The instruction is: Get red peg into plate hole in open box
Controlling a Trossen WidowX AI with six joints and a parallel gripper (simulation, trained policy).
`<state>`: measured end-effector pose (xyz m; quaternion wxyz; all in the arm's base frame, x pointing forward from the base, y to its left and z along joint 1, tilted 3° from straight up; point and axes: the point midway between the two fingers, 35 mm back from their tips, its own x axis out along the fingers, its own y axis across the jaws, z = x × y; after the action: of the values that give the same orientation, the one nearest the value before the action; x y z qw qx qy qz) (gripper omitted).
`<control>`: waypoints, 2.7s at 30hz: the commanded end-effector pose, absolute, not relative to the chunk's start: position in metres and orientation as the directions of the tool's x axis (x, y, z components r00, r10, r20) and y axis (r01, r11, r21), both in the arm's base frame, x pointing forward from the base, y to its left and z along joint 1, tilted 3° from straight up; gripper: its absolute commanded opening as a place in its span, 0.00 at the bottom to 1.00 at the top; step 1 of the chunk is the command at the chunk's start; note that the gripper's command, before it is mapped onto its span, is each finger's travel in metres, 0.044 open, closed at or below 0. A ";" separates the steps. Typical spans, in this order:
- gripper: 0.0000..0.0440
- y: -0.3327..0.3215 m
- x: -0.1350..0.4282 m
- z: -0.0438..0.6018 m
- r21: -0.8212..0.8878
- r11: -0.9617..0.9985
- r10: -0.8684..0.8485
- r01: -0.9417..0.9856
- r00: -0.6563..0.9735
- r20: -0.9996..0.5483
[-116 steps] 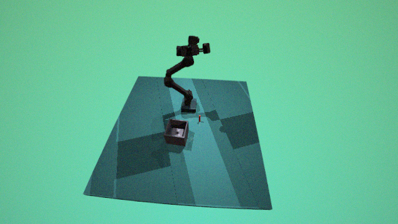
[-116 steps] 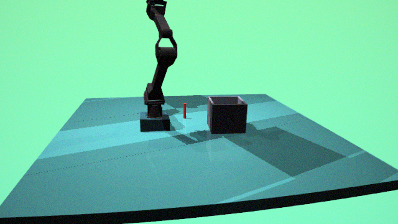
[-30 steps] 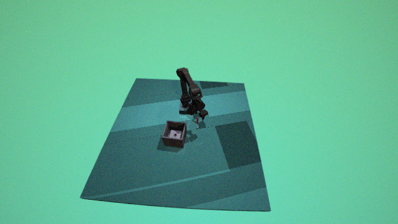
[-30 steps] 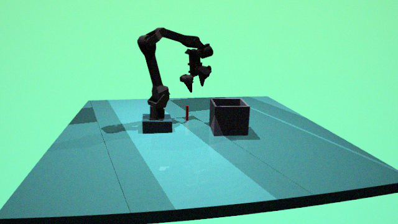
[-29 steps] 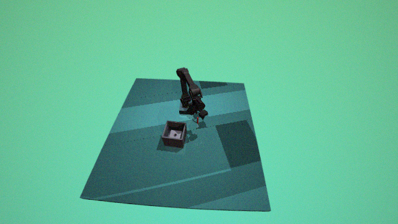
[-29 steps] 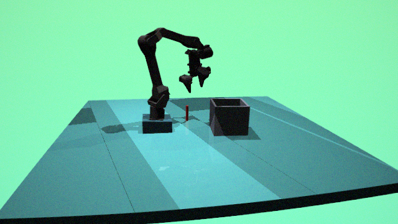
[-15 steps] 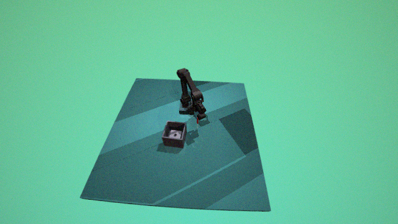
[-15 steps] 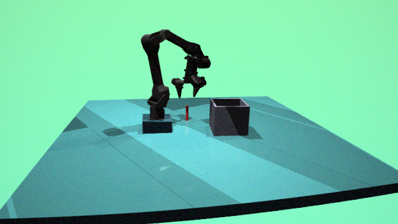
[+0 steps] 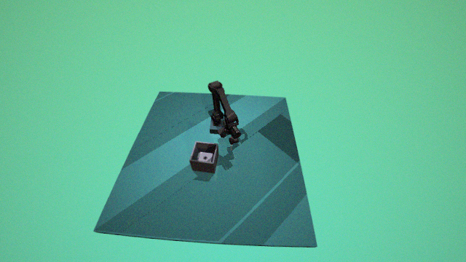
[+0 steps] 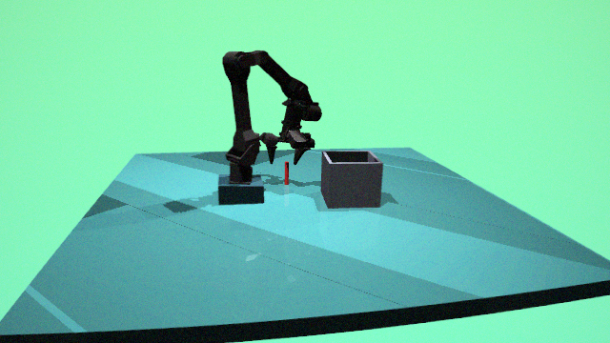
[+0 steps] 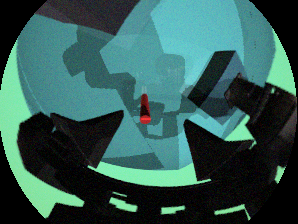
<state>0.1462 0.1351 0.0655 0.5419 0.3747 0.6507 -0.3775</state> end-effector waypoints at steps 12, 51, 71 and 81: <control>0.59 0.137 0.153 0.029 -0.081 0.381 0.066 0.921 -0.114 -0.991; 0.00 0.157 0.210 0.133 0.264 0.368 0.285 0.892 0.162 -0.945; 0.00 0.090 0.247 0.186 0.340 0.313 0.163 0.887 0.303 -0.939; 0.00 0.058 0.259 0.186 0.303 0.281 0.104 0.911 0.285 -0.953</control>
<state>0.2568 0.0640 0.1860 0.6225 0.5079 0.5038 -0.3175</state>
